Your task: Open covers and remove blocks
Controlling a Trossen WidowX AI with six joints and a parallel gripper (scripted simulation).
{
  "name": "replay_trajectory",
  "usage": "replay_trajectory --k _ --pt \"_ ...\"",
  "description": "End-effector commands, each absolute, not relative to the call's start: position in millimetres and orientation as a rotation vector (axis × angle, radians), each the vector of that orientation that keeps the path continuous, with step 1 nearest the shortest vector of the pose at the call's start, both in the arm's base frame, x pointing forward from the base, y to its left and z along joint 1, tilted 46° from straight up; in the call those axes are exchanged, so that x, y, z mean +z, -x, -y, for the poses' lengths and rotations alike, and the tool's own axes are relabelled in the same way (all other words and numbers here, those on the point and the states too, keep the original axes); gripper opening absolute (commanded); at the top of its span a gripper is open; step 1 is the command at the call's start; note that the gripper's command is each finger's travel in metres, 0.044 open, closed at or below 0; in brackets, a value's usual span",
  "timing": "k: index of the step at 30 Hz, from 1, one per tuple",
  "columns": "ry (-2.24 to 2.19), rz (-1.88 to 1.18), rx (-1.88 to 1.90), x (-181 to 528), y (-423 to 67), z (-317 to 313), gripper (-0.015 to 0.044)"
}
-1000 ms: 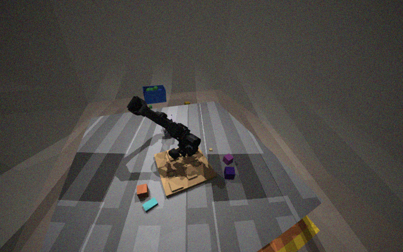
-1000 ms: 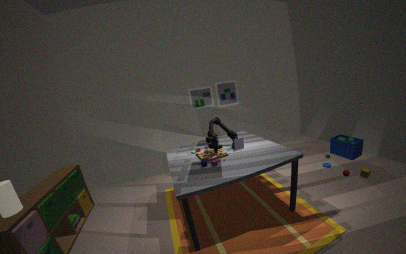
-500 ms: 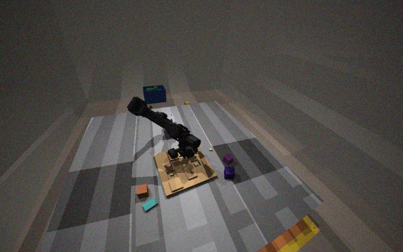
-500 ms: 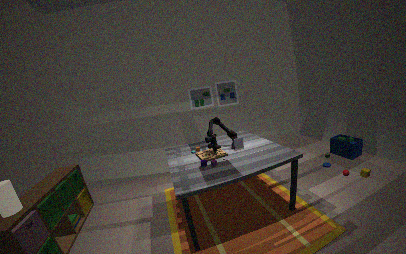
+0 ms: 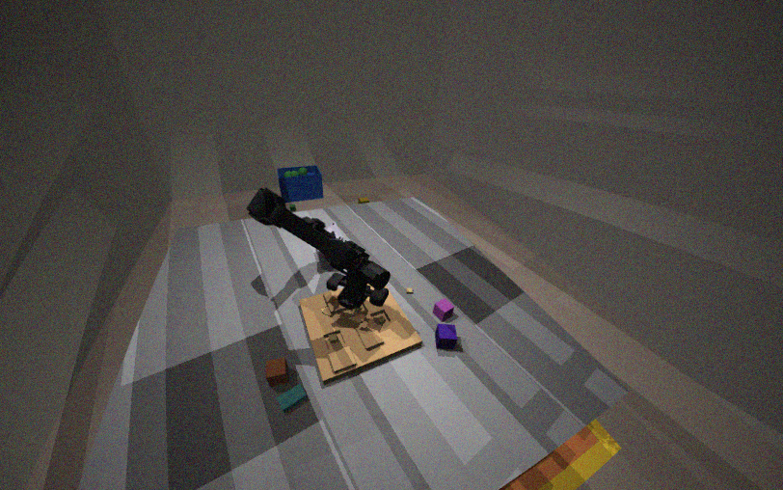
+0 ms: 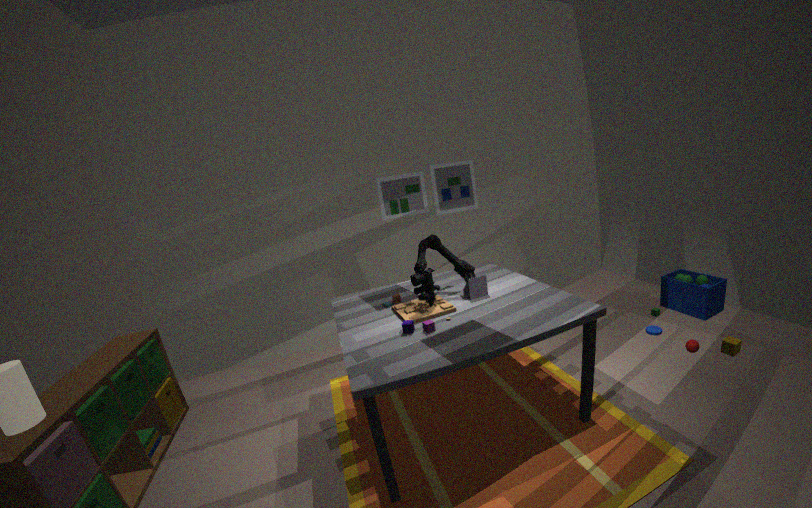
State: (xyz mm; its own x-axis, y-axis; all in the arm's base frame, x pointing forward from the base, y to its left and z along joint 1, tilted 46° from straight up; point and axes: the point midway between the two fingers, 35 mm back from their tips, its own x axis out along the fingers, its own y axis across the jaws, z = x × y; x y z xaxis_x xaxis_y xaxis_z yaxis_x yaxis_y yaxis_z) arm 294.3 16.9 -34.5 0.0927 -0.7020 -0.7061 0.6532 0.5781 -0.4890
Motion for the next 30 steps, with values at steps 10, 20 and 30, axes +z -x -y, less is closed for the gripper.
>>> replay_trajectory --k 10,20,30 --pt "-0.268 -0.866 -1.211 -33.4 -295.4 -13.1 0.0" --pt "-0.286 -0.853 -1.221 -32.8 -295.2 -14.1 0.0" --pt "-0.319 -0.825 -1.242 -28.9 -292.9 -20.4 0.0026"
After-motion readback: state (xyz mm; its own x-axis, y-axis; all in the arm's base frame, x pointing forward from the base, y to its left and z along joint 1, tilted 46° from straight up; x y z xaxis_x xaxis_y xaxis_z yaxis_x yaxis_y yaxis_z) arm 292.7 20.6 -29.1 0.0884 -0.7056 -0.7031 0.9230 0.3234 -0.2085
